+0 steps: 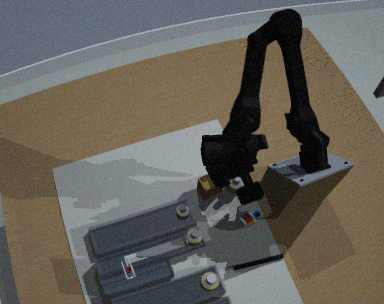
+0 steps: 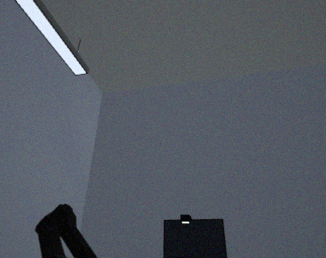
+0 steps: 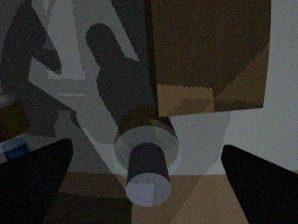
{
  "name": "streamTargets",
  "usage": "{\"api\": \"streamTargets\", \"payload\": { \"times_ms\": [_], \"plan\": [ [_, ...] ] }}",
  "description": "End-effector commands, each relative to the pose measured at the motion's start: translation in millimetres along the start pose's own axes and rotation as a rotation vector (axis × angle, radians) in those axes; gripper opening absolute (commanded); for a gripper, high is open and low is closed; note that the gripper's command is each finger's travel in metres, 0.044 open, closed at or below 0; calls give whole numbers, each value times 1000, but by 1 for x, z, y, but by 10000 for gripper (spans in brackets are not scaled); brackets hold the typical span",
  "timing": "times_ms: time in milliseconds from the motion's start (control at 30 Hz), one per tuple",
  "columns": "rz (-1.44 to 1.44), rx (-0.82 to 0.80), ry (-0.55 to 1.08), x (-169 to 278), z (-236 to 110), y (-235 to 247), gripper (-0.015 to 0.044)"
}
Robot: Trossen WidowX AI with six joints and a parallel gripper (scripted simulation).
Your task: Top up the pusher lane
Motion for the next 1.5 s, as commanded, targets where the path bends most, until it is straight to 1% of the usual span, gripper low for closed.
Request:
{"api": "streamTargets", "payload": {
  "times_ms": [0,267,600,800,967,1467],
  "plan": [
    [-9,-3,6,3,7,1,440],
    [-9,0,6,4,18,0,440],
    [-9,0,6,4,18,0,177],
    [-9,0,6,4,18,0,138],
    [-9,-8,6,1,9,2,6],
    [-8,-23,10,-7,-52,5,0]
  ]
}}
Point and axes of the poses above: the point midway between the two fingers, 35 mm back from their tips, its own z axis out along the fingers, its own y axis across the jaws, x = y × z, the point moved 10 cm from there along -z, back along the fingers, and after that the axes turned 11 degrees about z, right-handed, at the moved point
